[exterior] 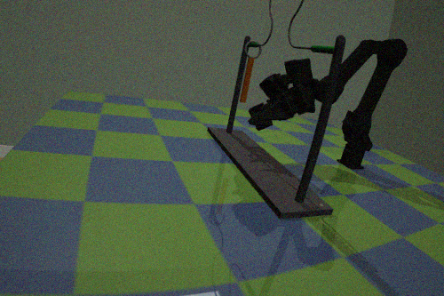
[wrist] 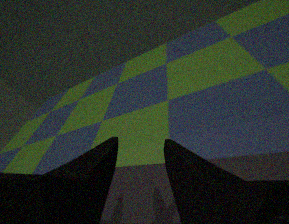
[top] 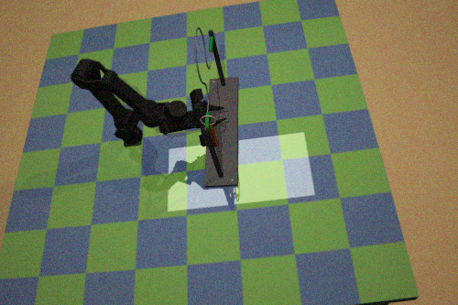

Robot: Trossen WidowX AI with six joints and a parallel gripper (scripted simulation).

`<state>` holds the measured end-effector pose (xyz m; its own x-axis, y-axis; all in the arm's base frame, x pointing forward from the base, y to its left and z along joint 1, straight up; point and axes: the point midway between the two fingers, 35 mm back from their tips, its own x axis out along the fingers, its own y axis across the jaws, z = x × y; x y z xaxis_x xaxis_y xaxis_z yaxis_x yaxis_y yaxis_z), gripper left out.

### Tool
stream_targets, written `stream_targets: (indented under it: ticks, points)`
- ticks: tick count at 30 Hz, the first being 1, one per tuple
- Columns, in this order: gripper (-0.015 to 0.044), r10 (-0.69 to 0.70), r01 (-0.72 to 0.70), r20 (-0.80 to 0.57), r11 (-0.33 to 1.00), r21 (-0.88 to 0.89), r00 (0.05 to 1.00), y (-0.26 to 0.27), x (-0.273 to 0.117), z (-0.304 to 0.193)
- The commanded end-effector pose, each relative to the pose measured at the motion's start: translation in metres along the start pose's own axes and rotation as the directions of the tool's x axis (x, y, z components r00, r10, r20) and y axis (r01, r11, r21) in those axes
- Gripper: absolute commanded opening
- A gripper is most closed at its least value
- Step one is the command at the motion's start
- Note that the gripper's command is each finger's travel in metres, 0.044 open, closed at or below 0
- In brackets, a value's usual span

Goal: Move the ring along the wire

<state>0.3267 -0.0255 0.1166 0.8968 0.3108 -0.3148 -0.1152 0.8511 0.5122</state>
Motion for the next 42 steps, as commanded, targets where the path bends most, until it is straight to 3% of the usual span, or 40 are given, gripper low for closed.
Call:
stream_targets:
  ticks: [1,13,26,34,42]
  points:
    - [0.016,-0.027,0.03,0.046,0.997,-0.064,0.999,-0.029,-0.019,-0.005]
    - [0.016,-0.106,0.15,0.19,0.96,-0.238,0.976,-0.08,-0.077,-0.013]
    - [0.016,-0.196,0.329,0.333,0.85,-0.411,0.922,-0.101,-0.14,-0.033]
    - [0.016,-0.202,0.341,0.341,0.842,-0.419,0.918,-0.101,-0.144,-0.034]
    - [0.016,-0.198,0.37,0.4,0.83,-0.417,0.895,-0.096,-0.126,0.001]
